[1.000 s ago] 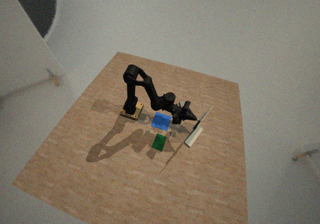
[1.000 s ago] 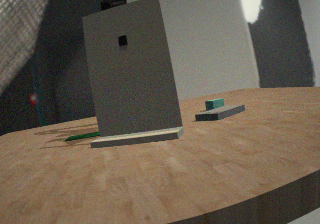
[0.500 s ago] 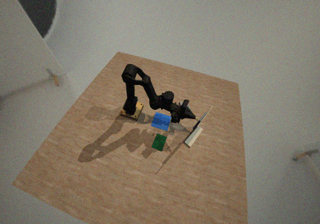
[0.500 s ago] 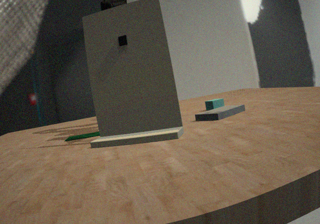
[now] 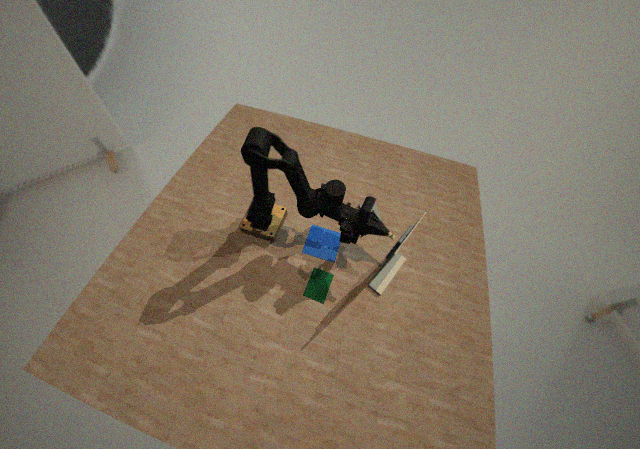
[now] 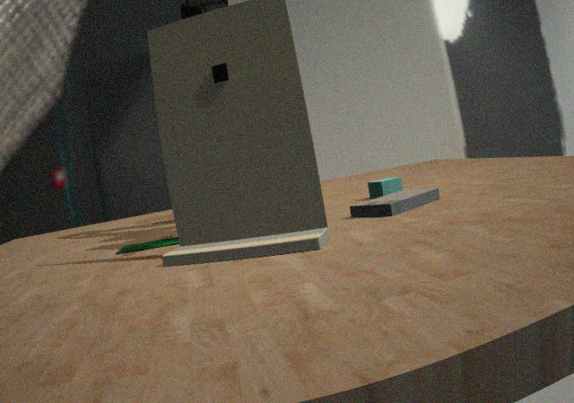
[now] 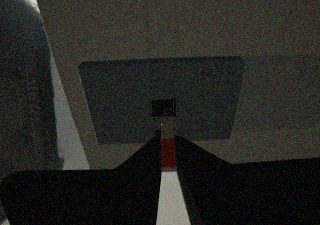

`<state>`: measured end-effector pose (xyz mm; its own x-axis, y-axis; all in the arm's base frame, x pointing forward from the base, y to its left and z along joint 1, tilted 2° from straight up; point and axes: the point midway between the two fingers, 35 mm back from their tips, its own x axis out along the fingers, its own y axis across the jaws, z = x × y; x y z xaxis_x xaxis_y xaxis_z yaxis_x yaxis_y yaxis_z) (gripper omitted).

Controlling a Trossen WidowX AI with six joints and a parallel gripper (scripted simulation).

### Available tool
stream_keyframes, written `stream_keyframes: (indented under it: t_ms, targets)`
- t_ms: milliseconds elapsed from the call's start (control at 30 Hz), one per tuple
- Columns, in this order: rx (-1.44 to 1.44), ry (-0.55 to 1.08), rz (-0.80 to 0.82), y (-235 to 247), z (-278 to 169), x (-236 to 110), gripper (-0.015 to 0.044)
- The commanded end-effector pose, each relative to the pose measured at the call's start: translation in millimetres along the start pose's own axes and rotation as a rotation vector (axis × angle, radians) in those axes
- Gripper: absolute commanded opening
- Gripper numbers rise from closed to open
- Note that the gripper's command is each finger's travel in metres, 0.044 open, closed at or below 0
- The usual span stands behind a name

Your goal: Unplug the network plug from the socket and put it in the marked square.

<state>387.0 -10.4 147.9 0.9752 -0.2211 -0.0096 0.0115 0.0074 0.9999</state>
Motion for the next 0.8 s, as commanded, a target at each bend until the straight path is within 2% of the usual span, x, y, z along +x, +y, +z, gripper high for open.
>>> stream_keyframes:
  t_ms: [0,767]
  targets:
    - [-0.004,-0.004,-0.006,-2.4,-0.5,-4.8,0.0000]
    - [-0.003,-0.004,-0.007,-2.6,-9.0,-18.3,0.0000]
